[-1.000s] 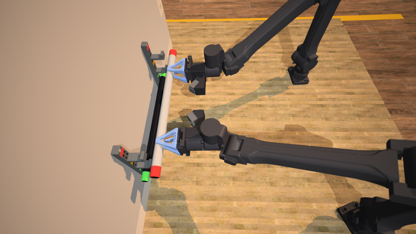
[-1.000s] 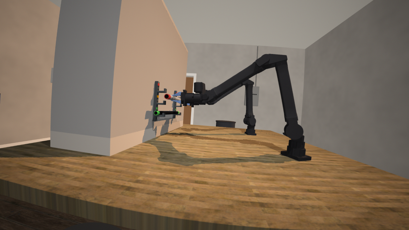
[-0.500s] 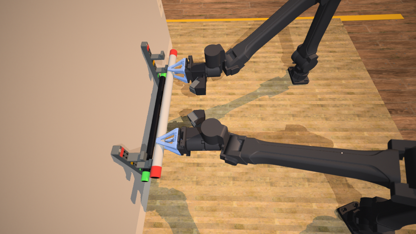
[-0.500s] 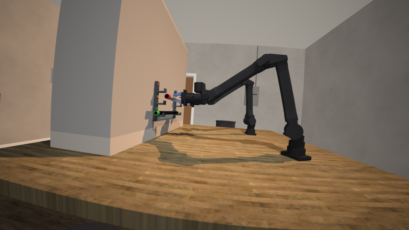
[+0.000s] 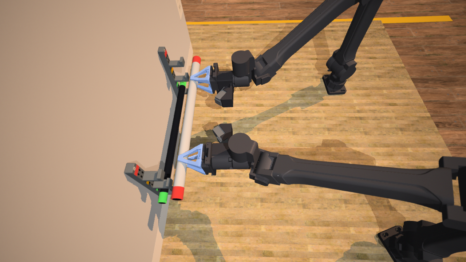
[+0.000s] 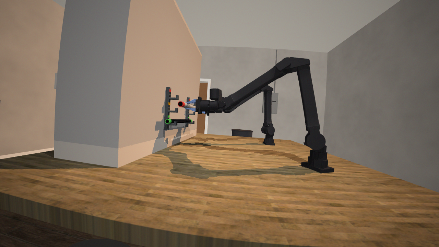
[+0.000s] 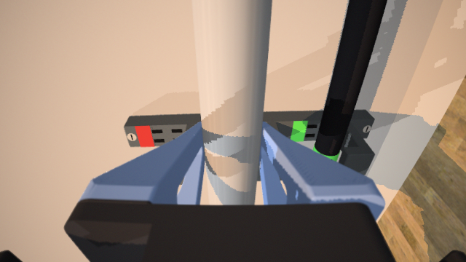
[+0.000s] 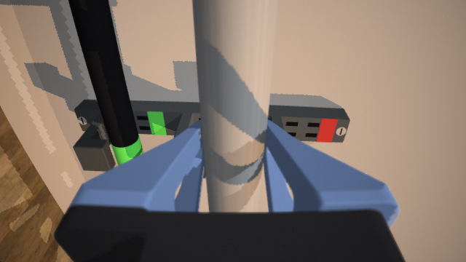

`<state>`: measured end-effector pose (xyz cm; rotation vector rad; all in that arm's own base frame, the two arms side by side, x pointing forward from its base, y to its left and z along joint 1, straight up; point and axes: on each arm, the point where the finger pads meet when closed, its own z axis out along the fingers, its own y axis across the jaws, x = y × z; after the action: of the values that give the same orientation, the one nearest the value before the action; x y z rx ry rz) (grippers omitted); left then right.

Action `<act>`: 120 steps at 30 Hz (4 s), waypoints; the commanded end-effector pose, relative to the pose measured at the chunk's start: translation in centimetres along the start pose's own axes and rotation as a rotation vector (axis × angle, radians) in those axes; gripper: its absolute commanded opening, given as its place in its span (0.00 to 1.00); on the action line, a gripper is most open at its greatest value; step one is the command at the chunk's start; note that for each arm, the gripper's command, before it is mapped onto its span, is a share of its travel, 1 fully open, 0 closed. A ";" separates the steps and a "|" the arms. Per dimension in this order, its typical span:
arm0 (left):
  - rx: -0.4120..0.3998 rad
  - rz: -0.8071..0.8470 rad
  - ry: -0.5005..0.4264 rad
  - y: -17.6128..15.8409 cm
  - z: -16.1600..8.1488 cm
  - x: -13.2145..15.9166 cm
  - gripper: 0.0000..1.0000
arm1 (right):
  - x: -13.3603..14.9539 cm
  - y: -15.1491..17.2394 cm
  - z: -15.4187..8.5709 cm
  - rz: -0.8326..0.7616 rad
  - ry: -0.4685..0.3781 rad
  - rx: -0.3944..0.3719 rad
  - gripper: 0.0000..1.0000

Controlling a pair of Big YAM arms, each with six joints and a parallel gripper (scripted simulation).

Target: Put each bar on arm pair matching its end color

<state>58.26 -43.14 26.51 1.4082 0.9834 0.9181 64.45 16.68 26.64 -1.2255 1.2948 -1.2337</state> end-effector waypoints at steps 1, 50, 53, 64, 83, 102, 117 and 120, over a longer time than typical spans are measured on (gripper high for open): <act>-0.097 -0.033 0.009 5.5 -1.1 0.5 0.00 | 0.6 -4.3 -1.1 0.039 0.010 0.086 0.00; -0.097 -0.033 0.009 4.8 -8.2 0.5 0.00 | 0.5 -3.5 -8.2 0.039 0.010 0.086 0.00; -0.097 -0.033 0.009 4.7 -8.7 0.5 0.00 | 0.5 -3.4 -8.7 0.039 0.010 0.086 0.00; -0.097 -0.033 0.009 4.5 -10.2 0.5 0.00 | 0.5 -3.2 -10.2 0.039 0.010 0.086 0.00; -0.097 -0.033 0.009 4.1 -13.0 0.5 0.00 | 0.5 -2.7 -13.0 0.039 0.010 0.086 0.00; -0.097 -0.033 0.009 3.6 -15.8 0.5 0.00 | 0.5 -2.3 -15.9 0.039 0.010 0.086 0.00; -0.097 -0.033 0.009 3.3 -18.0 0.5 0.00 | 0.5 -2.0 -18.0 0.039 0.010 0.086 0.00; -0.097 -0.033 0.009 3.2 -18.4 0.4 0.00 | 0.5 -1.9 -18.5 0.039 0.010 0.086 0.00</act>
<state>41.58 -36.93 27.04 1.3954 0.9690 0.9256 46.71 17.90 27.02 -1.2048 1.2754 -1.2425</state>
